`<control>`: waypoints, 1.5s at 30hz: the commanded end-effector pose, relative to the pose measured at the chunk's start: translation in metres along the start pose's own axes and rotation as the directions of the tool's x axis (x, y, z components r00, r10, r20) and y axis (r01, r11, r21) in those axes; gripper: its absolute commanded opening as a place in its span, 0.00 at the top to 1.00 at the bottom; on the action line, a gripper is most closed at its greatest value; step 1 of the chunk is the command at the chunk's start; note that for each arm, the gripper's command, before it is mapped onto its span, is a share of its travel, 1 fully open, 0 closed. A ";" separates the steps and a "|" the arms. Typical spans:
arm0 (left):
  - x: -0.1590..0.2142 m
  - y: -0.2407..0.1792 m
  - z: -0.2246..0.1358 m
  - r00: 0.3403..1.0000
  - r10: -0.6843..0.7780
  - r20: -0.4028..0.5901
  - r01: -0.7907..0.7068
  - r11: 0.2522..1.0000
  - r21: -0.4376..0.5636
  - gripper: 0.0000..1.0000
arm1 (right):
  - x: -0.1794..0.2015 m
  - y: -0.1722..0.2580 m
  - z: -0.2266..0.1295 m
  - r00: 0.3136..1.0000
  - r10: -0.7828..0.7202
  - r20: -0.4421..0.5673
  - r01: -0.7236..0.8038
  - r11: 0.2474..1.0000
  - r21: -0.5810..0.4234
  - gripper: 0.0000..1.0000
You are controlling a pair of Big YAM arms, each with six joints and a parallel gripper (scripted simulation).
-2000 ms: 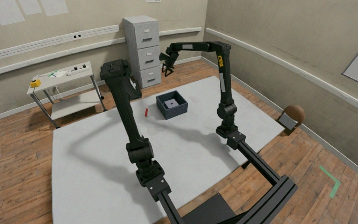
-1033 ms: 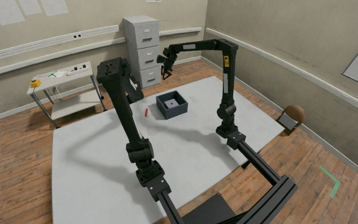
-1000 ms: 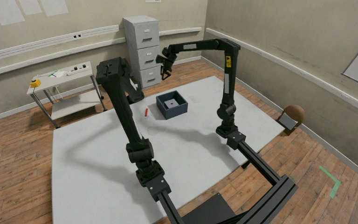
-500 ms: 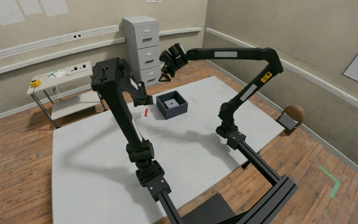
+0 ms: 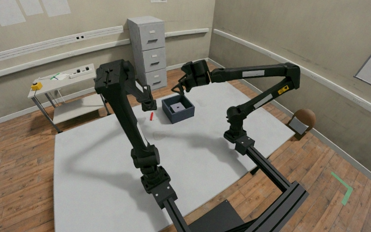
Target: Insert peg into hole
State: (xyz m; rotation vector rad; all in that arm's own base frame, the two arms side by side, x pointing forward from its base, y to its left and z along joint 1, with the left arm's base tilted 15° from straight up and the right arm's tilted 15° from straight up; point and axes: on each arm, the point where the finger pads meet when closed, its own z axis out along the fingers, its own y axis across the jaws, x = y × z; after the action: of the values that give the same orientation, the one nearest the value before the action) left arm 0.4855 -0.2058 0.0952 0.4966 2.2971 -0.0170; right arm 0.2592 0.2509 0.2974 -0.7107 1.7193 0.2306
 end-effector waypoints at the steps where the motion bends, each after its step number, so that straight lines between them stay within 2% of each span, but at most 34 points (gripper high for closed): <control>1: -0.026 -0.003 0.016 0.999 0.022 -0.043 -0.022 1.000 0.003 0.63 | -0.025 -0.007 -0.004 0.997 0.048 0.061 -0.049 0.999 0.016 0.00; 6: -0.029 -0.014 0.049 0.951 0.071 -0.301 -0.068 0.997 0.021 0.63 | 0.010 -0.012 0.019 0.999 0.039 0.029 -0.040 0.998 0.041 0.00; 8: -0.029 -0.014 0.049 0.951 0.071 -0.301 -0.068 0.997 0.021 0.63 | 0.010 -0.012 0.019 0.999 0.039 0.029 -0.040 0.998 0.041 0.00; 12: -0.030 -0.016 0.065 0.867 0.102 -0.488 -0.097 0.995 0.036 0.63 | 0.034 -0.021 0.037 0.999 0.036 0.026 -0.038 0.997 0.060 0.00; 16: -0.030 -0.018 0.072 0.775 0.123 -0.619 -0.117 0.992 0.051 0.63 | 0.049 -0.026 0.046 0.999 0.043 0.022 -0.044 0.997 0.068 0.00; 21: -0.027 -0.015 0.077 0.651 0.156 -0.743 -0.145 0.986 0.080 0.63 | 0.037 -0.026 0.049 0.997 0.055 0.047 -0.058 0.997 0.060 0.00; 23: -0.023 -0.009 0.079 0.612 0.158 -0.775 -0.149 0.985 0.084 0.63 | 0.038 -0.027 0.048 0.997 0.055 0.048 -0.058 0.996 0.063 0.00; 25: -0.023 -0.009 0.079 0.612 0.158 -0.775 -0.149 0.985 0.084 0.63 | 0.038 -0.027 0.048 0.997 0.055 0.048 -0.058 0.996 0.063 0.00; 27: -0.019 0.000 0.082 0.571 0.154 -0.807 -0.148 0.985 0.084 0.63 | 0.039 -0.026 0.048 0.997 0.055 0.046 -0.058 0.996 0.062 0.00; 31: -0.013 0.002 0.085 0.537 0.157 -0.829 -0.151 0.985 0.089 0.63 | 0.039 -0.026 0.049 0.997 0.055 0.046 -0.058 0.996 0.062 0.00; 35: 0.000 0.002 0.089 0.525 0.147 -0.838 -0.145 0.986 0.082 0.66 | 0.039 -0.026 0.049 0.997 0.055 0.046 -0.058 0.996 0.062 0.00; 38: -0.004 0.003 0.088 0.544 0.154 -0.825 -0.149 0.985 0.086 0.70 | 0.036 -0.028 0.047 0.997 0.060 0.048 -0.063 0.996 0.063 0.00; 44: 0.008 0.003 0.095 0.530 0.156 -0.833 -0.150 0.985 0.089 0.75 | 0.036 -0.028 0.047 0.997 0.060 0.048 -0.063 0.996 0.063 0.00; 45: 0.020 0.002 0.096 0.512 0.159 -0.844 -0.151 0.984 0.094 0.77 | 0.036 -0.028 0.047 0.997 0.060 0.048 -0.063 0.996 0.063 0.00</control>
State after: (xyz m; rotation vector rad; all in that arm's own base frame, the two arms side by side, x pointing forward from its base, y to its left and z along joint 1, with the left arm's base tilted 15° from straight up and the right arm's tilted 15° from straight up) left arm 0.5391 -0.2227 0.0270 0.8449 3.1949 0.3953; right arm 0.3063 0.2368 0.2426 -0.6115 1.7246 0.2187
